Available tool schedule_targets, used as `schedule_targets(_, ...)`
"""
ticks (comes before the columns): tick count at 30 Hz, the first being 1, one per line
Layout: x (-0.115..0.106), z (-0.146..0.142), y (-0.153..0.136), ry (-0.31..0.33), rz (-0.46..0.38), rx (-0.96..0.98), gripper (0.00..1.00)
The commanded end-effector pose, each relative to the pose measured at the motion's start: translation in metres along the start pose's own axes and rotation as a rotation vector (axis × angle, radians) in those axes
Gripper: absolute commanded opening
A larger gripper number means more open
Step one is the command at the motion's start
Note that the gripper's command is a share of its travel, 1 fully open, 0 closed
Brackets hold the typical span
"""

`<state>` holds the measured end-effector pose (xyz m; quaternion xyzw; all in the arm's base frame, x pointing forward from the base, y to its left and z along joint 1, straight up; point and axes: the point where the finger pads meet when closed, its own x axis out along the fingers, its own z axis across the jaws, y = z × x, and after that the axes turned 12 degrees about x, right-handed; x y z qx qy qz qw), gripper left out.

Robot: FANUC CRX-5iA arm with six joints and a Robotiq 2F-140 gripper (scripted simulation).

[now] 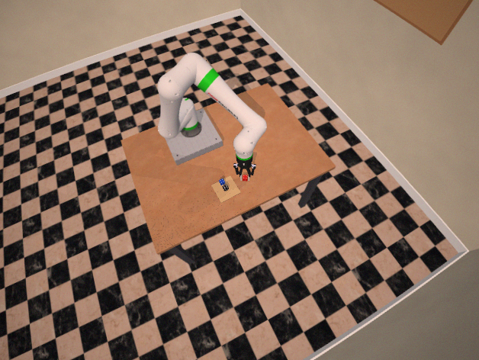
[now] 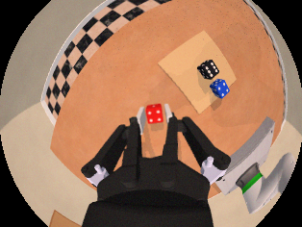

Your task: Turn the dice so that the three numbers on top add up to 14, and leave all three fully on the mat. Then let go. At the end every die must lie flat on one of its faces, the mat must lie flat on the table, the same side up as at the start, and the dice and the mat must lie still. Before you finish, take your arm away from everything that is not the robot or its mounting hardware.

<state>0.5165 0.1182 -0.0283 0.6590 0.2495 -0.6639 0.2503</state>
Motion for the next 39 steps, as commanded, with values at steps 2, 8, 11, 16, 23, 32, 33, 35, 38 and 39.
schedule_targets(2,-0.0002,-0.0002,0.0001,0.000,0.000,0.000,0.28)
schedule_targets(8,-0.0002,-0.0002,0.0001,0.000,0.000,0.000,0.28)
schedule_targets(11,-0.0002,-0.0002,0.0001,0.000,0.000,0.000,0.28)
schedule_targets(16,-0.0002,-0.0002,0.0001,0.000,0.000,0.000,0.28)
schedule_targets(23,-0.0002,-0.0002,0.0001,0.000,0.000,0.000,0.28)
schedule_targets(32,-0.0002,-0.0002,0.0001,0.000,0.000,0.000,0.16)
schedule_targets(33,-0.0002,-0.0002,0.0001,0.000,0.000,0.000,0.16)
schedule_targets(35,-0.0002,-0.0002,0.0001,0.000,0.000,0.000,0.16)
schedule_targets(38,-0.0002,-0.0002,0.0001,0.000,0.000,0.000,0.16)
schedule_targets(39,-0.0002,-0.0002,0.0001,0.000,0.000,0.000,0.16)
